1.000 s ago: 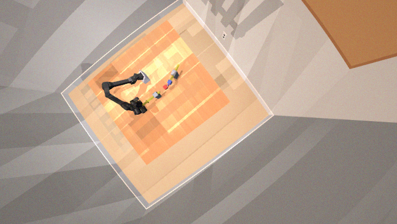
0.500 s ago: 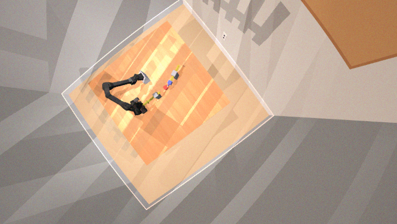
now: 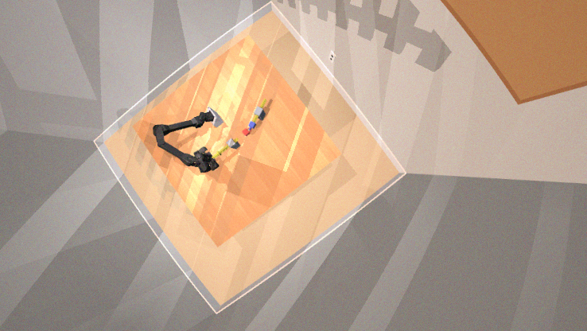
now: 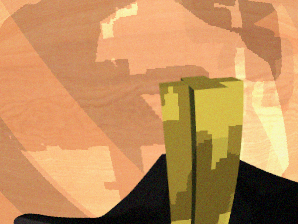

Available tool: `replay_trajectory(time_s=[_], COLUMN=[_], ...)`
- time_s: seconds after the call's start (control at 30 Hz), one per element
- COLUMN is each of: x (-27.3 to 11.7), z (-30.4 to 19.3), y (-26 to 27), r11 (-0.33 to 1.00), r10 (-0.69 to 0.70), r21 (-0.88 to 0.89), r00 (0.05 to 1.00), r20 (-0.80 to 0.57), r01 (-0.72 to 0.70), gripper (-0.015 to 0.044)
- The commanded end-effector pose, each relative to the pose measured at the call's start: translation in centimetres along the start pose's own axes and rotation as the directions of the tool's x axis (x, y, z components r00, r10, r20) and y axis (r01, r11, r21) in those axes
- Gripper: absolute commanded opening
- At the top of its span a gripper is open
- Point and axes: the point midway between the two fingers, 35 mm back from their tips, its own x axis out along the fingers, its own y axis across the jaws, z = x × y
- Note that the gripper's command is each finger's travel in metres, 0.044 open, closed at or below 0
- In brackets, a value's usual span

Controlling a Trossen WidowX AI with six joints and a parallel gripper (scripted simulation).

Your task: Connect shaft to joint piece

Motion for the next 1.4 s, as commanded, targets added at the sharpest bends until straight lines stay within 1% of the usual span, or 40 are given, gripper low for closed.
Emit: replay_trajectory(time_s=[0.0, 0.23, 1.37], x=[0.0, 0.0, 0.1], z=[0.0, -0.4, -5.7], y=[0.0, 0.0, 0.0], r11=[1.000, 1.000, 1.000], r10=[0.000, 0.000, -0.001], r21=[0.000, -0.001, -0.003], r00=[1.000, 1.000, 1.000], r20=[0.000, 0.000, -0.003], r01=[0.000, 0.000, 0.001], gripper=[0.0000, 0.0000, 0.0000])
